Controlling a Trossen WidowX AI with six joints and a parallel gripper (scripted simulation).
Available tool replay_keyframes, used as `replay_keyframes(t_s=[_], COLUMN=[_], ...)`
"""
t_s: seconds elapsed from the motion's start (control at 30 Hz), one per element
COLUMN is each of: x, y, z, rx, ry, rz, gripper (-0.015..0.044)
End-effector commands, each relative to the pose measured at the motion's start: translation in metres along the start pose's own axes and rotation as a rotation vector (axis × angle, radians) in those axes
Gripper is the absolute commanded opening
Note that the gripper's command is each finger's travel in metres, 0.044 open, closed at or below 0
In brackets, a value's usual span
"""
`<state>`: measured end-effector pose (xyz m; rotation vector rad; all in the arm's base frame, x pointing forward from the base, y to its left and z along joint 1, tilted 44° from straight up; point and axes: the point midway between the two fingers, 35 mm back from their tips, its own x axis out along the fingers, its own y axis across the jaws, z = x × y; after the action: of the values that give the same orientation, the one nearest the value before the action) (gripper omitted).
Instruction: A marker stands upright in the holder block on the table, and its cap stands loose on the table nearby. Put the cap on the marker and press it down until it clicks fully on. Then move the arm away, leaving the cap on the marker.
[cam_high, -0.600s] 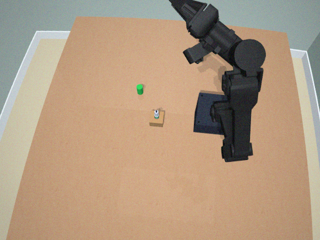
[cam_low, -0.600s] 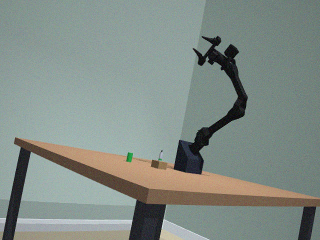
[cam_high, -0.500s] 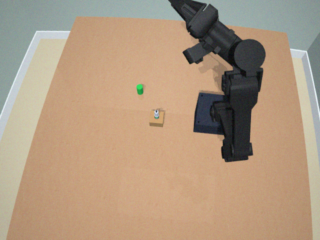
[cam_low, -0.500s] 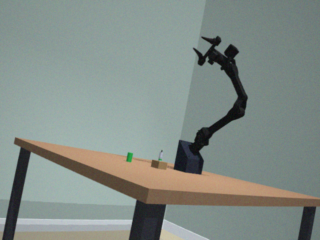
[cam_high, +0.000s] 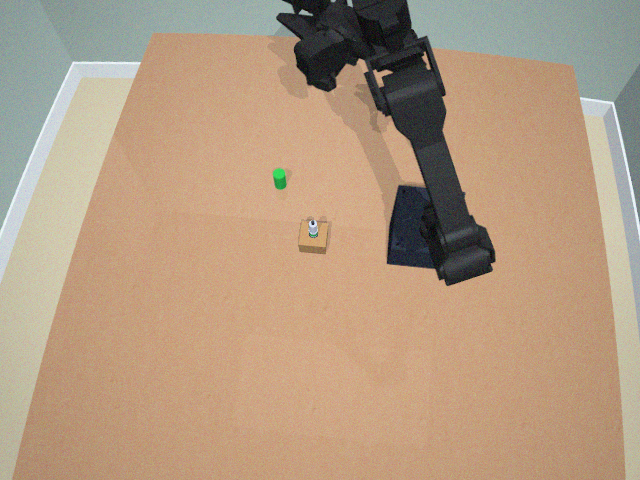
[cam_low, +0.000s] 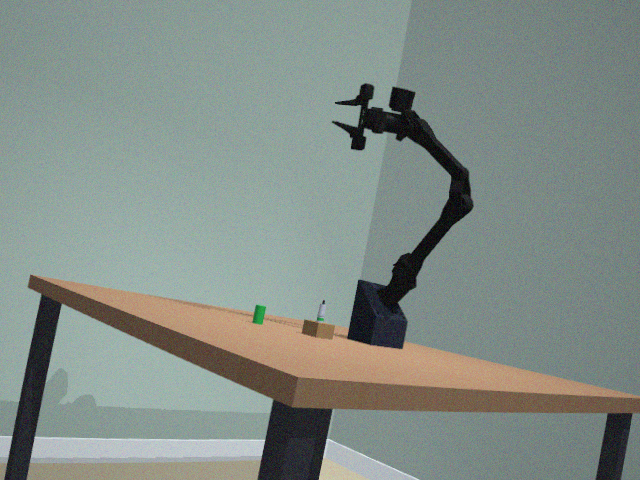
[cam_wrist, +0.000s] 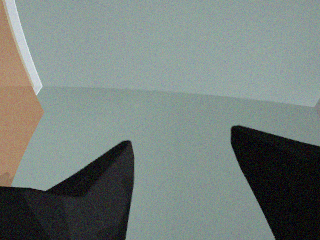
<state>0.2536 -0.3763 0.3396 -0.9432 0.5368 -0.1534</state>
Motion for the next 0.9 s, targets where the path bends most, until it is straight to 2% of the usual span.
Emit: replay_keyframes(t_s=[0.0,0.23,0.43,0.63,0.87], x=[0.052,0.115,0.152,0.169,0.165], y=[0.053,0.141,0.227,0.319,0.426], z=[-0.002,0.0,0.01,0.026,0.042], rx=[0.157,0.383,0.554,0.697,0.817], ry=[-0.021,-0.005,0.06,0.18,0.407], rz=[0.189,0.485,0.754,1.03,1.35], gripper=[0.0248,0.0248,0.0248,0.0248,0.0248])
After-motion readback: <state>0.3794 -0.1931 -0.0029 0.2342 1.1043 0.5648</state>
